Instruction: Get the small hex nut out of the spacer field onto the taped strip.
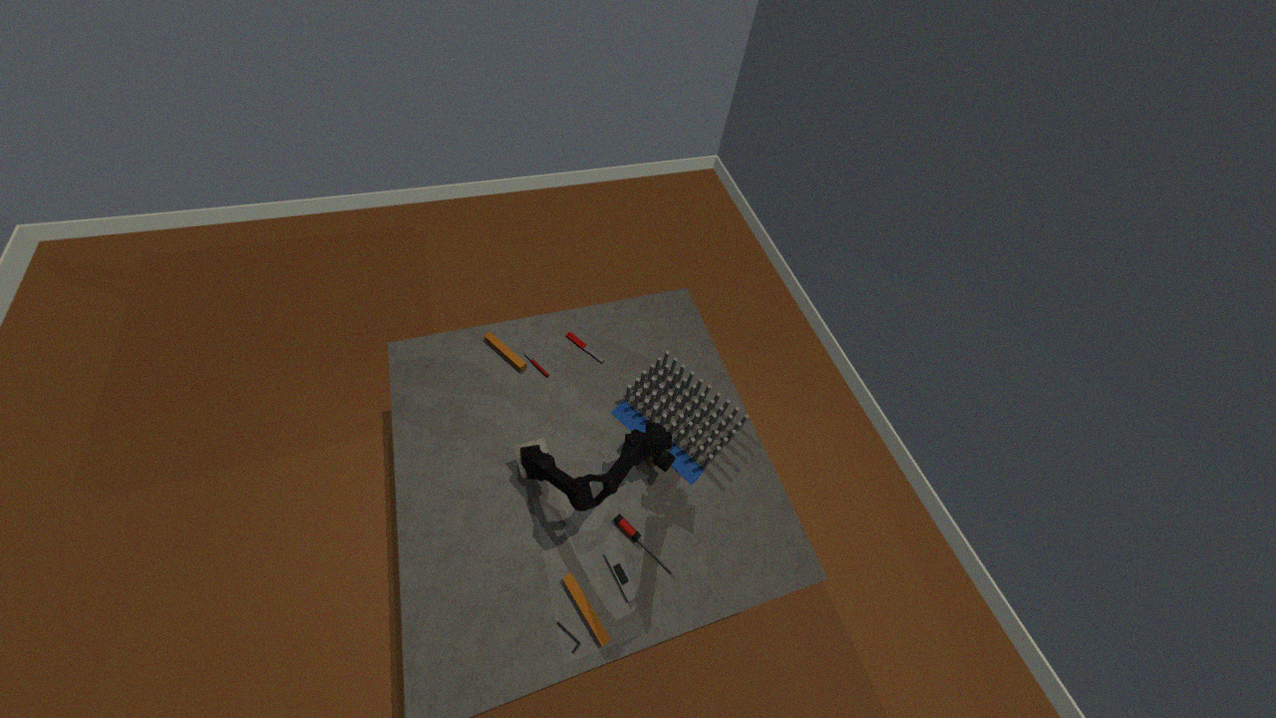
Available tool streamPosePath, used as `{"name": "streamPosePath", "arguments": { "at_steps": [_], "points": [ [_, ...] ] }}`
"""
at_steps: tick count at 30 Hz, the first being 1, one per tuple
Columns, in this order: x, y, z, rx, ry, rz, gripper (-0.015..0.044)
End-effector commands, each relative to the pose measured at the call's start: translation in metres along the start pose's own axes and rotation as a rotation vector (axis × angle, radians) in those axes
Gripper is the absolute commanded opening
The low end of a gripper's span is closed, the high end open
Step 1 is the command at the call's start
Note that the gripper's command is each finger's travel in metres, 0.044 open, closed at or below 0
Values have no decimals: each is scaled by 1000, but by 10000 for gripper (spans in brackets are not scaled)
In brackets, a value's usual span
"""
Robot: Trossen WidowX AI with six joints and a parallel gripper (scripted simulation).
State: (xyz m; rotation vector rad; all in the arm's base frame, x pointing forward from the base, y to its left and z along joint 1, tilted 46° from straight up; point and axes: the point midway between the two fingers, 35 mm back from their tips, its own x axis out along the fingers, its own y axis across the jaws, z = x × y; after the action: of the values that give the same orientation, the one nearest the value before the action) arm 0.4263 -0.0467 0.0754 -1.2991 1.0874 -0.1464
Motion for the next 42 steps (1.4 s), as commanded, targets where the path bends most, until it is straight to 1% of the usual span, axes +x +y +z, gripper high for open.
{"name": "streamPosePath", "arguments": {
  "at_steps": [1, 42],
  "points": [
    [3, 3, 0, -9, -7, 3, 0],
    [-4, 2, -24, -8, -5, 3, 0]
  ]
}}
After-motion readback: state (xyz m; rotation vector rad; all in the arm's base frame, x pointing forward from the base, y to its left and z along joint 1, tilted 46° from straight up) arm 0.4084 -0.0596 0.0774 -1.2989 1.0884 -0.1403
